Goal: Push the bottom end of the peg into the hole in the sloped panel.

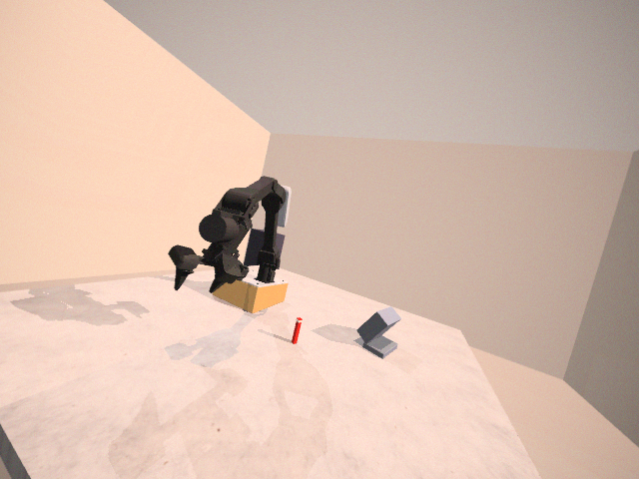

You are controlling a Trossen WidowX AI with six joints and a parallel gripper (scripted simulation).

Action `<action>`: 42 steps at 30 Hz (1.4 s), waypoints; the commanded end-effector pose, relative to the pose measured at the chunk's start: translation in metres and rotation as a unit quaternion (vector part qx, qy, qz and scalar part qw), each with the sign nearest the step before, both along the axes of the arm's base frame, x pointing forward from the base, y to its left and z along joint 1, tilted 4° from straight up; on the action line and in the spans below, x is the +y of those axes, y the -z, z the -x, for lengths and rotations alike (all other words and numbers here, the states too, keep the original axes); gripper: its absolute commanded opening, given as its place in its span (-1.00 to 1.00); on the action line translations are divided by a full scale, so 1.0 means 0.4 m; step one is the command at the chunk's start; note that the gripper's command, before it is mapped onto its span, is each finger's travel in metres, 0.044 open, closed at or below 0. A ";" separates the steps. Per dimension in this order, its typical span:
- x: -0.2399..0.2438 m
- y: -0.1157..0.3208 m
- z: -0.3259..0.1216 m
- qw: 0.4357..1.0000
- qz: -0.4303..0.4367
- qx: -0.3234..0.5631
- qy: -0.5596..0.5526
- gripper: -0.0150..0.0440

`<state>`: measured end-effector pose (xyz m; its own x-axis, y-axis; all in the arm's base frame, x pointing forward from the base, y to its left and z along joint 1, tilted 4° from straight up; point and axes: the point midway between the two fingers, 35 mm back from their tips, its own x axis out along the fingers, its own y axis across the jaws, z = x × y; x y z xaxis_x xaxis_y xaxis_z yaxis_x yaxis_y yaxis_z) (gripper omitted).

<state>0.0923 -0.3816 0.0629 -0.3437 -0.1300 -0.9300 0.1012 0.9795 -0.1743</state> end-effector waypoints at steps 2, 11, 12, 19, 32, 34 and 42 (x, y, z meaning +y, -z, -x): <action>0.034 0.010 -0.053 1.000 0.004 -0.020 0.008 1.00; 0.112 0.026 -0.159 0.998 0.007 -0.059 0.026 1.00; 0.122 0.028 -0.170 0.998 0.007 -0.063 0.028 1.00; 0.192 0.040 -0.240 0.995 0.004 -0.091 0.043 1.00; 0.339 0.062 -0.346 0.988 -0.015 -0.136 0.075 1.00; 0.363 0.066 -0.359 0.987 -0.019 -0.141 0.080 1.00; 0.460 0.079 -0.405 0.981 -0.038 -0.161 0.102 1.00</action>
